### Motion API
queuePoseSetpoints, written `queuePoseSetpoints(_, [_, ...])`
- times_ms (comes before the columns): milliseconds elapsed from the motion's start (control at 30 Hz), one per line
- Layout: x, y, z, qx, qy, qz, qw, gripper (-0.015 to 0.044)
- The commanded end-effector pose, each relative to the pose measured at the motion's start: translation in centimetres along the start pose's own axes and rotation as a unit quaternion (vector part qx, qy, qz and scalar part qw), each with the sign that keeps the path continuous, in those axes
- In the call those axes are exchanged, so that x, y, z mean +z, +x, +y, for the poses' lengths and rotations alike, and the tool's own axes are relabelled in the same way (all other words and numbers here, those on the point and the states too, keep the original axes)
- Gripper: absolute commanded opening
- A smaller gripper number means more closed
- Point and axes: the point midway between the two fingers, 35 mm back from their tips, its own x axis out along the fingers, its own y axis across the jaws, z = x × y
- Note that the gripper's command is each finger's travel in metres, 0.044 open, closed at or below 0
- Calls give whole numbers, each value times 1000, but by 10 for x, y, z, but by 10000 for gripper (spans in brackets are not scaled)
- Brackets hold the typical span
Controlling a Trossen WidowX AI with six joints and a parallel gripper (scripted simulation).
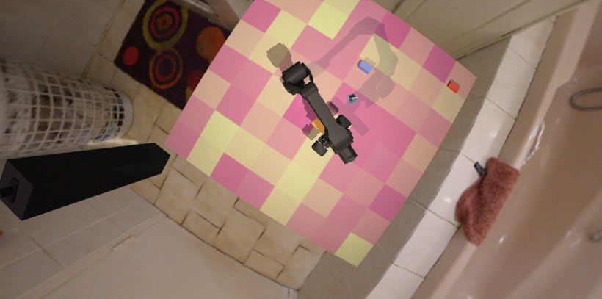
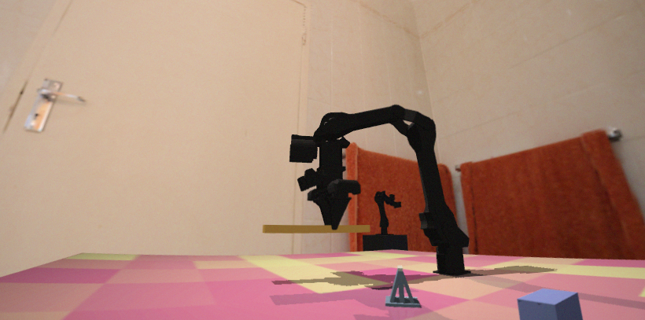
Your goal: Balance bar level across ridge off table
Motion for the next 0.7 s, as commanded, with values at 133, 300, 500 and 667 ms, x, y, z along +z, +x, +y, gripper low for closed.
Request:
queuePoseSetpoints(133, [5,-2,28,2,38,-3,999,0])
queuePoseSetpoints(300, [6,-3,48,3,64,-3,998,0])
queuePoseSetpoints(500, [6,-3,72,4,94,-3,996,0])
queuePoseSetpoints(667, [4,-3,92,5,120,-3,993,0])
